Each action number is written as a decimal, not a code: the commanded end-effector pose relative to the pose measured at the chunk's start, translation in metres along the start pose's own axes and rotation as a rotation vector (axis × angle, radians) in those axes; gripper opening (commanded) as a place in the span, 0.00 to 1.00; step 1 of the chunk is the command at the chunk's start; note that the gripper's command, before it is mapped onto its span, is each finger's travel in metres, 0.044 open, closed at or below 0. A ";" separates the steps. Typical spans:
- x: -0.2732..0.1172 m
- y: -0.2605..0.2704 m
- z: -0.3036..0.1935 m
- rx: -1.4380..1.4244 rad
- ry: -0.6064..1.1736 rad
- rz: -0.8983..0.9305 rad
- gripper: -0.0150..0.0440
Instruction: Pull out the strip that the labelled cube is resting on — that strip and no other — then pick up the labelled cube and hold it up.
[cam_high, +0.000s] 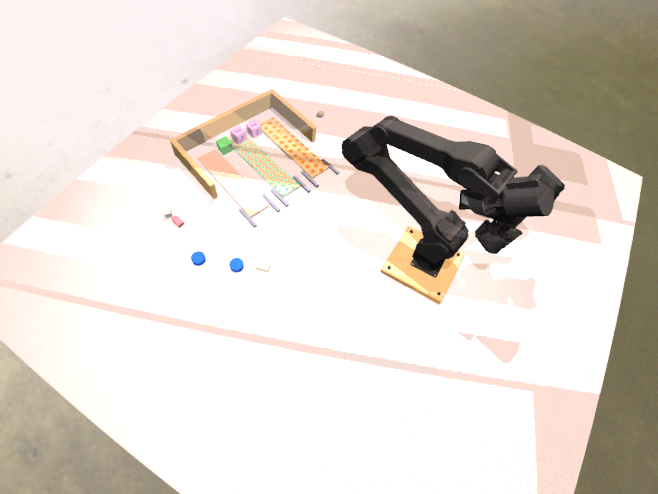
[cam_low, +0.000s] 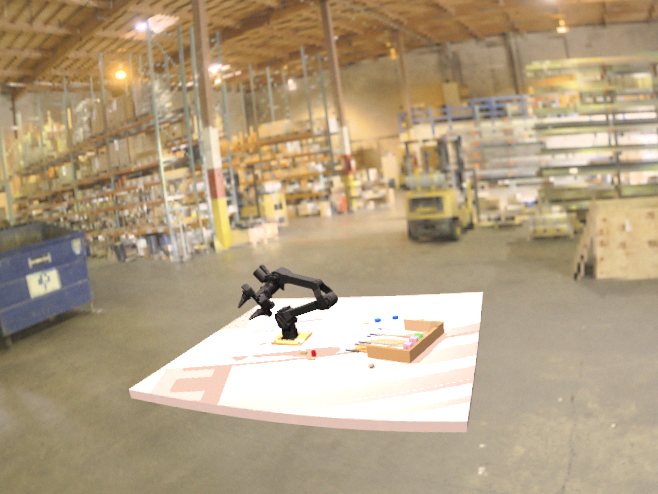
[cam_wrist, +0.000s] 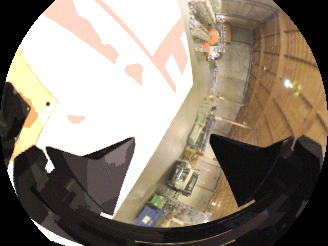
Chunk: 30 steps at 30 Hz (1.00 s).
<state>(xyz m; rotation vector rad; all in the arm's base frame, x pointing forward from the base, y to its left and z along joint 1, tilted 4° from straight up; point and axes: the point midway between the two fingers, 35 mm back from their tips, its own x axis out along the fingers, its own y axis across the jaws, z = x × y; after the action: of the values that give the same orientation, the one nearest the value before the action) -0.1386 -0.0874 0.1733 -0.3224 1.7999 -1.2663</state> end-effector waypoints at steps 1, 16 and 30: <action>0.000 0.000 -0.001 0.005 0.005 0.001 0.93; -0.069 0.049 -0.116 0.671 0.700 0.096 0.93; -0.214 0.123 -0.140 1.440 1.514 -0.181 0.93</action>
<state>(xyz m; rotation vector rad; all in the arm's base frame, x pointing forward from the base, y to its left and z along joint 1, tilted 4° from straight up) -0.1232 0.1633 0.1861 1.4220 1.3681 -2.6670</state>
